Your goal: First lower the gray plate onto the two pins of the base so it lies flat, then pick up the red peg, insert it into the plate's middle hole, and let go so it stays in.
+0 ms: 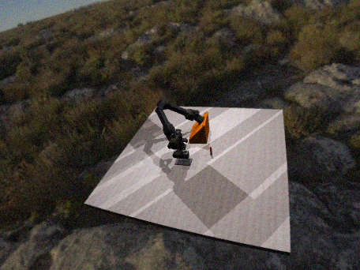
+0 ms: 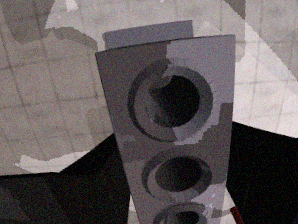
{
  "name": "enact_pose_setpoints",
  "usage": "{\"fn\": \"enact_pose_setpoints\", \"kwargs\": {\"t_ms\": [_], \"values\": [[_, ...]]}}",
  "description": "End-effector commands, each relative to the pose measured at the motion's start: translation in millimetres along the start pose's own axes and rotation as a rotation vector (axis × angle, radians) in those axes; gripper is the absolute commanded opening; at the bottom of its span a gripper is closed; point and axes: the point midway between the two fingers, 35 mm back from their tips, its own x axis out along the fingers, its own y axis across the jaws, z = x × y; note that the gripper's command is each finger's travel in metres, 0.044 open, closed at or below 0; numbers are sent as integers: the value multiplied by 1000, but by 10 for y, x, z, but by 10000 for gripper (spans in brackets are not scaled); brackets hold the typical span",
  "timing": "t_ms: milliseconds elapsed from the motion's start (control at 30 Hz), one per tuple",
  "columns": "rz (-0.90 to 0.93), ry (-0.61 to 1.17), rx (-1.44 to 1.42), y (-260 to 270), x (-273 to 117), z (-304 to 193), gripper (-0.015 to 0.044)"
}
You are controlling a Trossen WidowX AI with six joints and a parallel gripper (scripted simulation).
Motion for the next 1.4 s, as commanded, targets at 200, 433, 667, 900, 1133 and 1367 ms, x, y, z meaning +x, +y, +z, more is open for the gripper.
{"fn": "enact_pose_setpoints", "kwargs": {"t_ms": [200,433,667,900,1133,1367], "values": [[0,-6,-3,-8,72,16,0],[0,-6,-4,-8,166,18,0],[0,-6,-4,-6,248,19,0],[0,-7,-4,-8,363,21,0],[7,-7,7,20,364,43,0],[7,-7,7,20,364,43,79]]}}
